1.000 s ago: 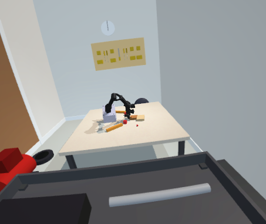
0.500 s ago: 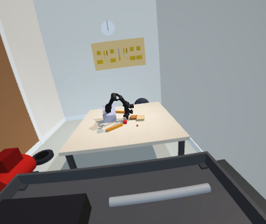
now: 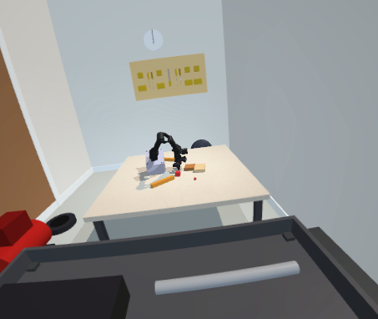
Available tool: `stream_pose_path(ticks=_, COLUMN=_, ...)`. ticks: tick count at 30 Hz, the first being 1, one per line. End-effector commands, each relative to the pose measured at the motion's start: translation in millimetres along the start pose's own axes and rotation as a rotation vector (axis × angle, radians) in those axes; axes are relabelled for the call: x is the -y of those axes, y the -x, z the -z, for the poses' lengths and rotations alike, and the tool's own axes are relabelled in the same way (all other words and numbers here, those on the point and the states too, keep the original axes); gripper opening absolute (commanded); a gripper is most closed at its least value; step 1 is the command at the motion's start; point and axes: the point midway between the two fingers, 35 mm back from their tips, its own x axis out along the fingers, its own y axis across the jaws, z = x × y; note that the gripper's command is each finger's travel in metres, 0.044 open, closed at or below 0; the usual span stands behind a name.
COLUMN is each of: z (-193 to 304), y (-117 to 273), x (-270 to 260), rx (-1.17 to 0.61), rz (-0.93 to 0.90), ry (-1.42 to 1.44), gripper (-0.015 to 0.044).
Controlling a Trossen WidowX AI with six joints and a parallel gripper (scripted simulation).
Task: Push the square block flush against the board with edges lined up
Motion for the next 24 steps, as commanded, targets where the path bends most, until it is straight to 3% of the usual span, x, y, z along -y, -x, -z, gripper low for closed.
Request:
stream_pose_path(ticks=1, z=0, y=2, x=0, rx=0.0, rz=-0.001, ry=0.0, gripper=0.0)
stream_pose_path(ticks=6, z=0, y=55, x=-1, rx=0.007, rz=-0.005, ry=-0.011, gripper=0.0)
stream_pose_path(ticks=12, z=-3, y=54, x=-3, rx=0.015, rz=-0.003, ry=0.019, gripper=0.0)
stream_pose_path(ticks=24, z=-32, y=58, x=-27, rx=0.016, rz=-0.003, ry=0.424, gripper=0.0)
